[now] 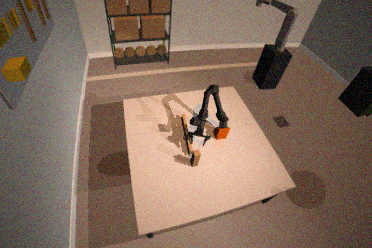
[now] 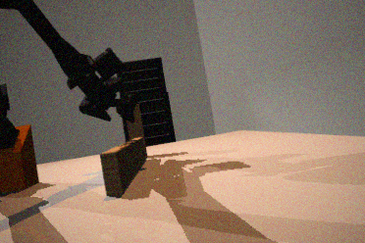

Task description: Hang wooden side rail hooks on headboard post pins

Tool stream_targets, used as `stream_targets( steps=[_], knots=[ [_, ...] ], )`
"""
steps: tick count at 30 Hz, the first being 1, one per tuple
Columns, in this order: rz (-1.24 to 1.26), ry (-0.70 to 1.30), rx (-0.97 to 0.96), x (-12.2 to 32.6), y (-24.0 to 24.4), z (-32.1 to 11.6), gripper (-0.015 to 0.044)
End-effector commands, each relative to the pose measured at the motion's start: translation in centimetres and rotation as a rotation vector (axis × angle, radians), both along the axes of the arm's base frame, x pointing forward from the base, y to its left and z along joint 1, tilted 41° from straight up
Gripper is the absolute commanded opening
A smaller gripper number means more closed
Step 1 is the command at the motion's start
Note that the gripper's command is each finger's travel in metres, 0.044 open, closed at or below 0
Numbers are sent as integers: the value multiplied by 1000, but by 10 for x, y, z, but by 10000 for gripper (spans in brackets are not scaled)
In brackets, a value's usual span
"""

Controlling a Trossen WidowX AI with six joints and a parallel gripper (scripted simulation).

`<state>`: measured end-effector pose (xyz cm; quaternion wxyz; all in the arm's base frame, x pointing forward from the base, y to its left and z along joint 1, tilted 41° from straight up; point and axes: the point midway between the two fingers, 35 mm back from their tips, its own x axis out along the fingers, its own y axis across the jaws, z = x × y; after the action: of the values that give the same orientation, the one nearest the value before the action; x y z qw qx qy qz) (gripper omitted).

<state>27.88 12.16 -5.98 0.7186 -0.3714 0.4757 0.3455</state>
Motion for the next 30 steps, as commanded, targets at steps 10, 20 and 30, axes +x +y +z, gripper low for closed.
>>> stream_targets(
  steps=[10,20,30],
  knots=[
    [357,-99,-41,5,0,12,440],
    [357,-99,-41,5,0,12,440],
    [304,-79,-36,6,-1,12,440]
  ],
)
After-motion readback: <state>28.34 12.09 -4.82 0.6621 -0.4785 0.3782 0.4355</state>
